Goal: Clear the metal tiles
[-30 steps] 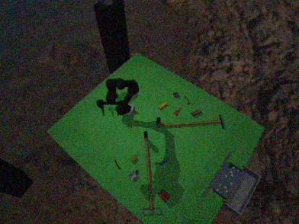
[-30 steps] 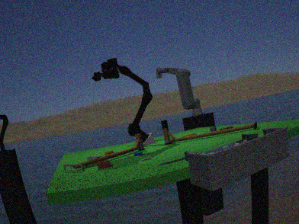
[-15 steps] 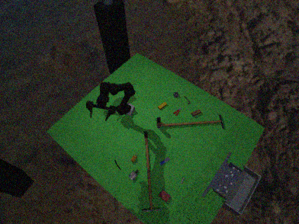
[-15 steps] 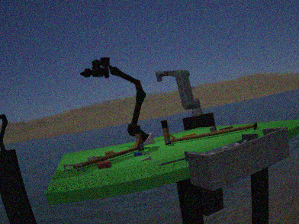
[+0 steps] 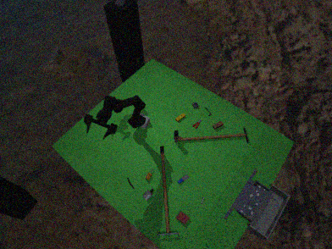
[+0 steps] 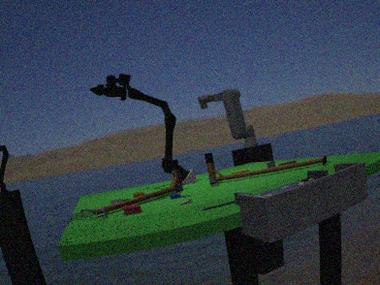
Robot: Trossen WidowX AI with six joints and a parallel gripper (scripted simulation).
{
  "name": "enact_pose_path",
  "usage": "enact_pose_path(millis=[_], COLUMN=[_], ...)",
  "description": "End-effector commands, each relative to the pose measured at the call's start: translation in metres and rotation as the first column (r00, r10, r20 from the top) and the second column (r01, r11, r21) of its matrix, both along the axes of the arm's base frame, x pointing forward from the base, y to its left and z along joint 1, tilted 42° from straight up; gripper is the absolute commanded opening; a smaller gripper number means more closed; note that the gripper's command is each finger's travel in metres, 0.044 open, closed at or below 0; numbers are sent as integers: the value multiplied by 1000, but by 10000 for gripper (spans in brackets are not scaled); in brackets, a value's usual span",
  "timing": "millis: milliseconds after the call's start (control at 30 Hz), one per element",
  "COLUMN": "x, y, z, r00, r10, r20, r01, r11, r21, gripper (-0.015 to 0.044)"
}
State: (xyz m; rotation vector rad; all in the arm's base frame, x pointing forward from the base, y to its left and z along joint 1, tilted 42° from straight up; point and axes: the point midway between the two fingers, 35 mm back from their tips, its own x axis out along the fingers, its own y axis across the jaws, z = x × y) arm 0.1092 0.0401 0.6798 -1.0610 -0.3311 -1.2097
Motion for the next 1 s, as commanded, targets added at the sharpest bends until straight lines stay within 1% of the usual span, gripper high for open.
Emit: enact_pose_path(millis=[0,500,967], x=[-7,-31,-55], y=[-4,-23,-39], z=[21,73,104], r00=[1000,997,994], r10=[-11,-24,0], r20=[17,69,108], r01=[12,43,52], r11=[997,957,878], r21=[-75,-287,-476], gripper=[440,440,440])
